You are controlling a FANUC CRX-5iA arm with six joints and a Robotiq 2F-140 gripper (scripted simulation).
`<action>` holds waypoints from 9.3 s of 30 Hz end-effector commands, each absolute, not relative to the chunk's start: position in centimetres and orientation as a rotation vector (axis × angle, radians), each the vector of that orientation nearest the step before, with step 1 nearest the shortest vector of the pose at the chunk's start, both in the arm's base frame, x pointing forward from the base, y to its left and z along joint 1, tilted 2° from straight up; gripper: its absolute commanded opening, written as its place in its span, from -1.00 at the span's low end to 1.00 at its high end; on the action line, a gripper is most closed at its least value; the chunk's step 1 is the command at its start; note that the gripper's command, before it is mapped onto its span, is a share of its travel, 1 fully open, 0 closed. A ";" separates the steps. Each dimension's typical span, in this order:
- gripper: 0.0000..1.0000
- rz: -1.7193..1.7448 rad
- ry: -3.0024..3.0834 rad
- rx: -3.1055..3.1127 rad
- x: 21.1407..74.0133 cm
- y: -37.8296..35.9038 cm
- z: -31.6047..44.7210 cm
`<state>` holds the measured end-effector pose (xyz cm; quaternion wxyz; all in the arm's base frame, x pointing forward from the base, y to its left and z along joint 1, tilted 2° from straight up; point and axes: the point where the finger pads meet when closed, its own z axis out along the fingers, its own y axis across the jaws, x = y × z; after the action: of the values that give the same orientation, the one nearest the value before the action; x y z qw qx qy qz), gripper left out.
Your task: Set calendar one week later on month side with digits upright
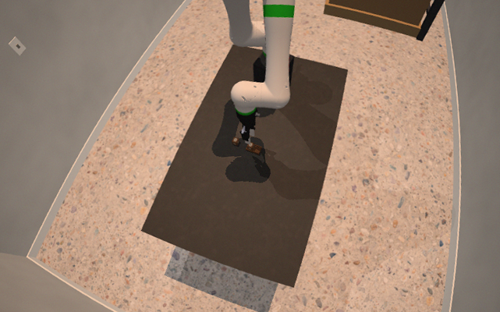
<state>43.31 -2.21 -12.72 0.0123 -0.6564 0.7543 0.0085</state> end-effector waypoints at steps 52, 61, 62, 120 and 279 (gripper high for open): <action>-0.42 0.026 2.351 -2.046 43.4 -2.1 -16.3; -0.42 0.026 2.351 -2.046 43.4 -2.1 -17.3; -0.42 0.026 2.351 -2.046 43.4 -2.1 -17.3; -0.42 0.026 2.351 -2.046 43.4 -2.1 -18.1; -0.66 0.008 1.291 -2.832 44.2 1.0 -11.1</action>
<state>44.06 0.60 -11.06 0.0088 -0.8842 0.4670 -0.0028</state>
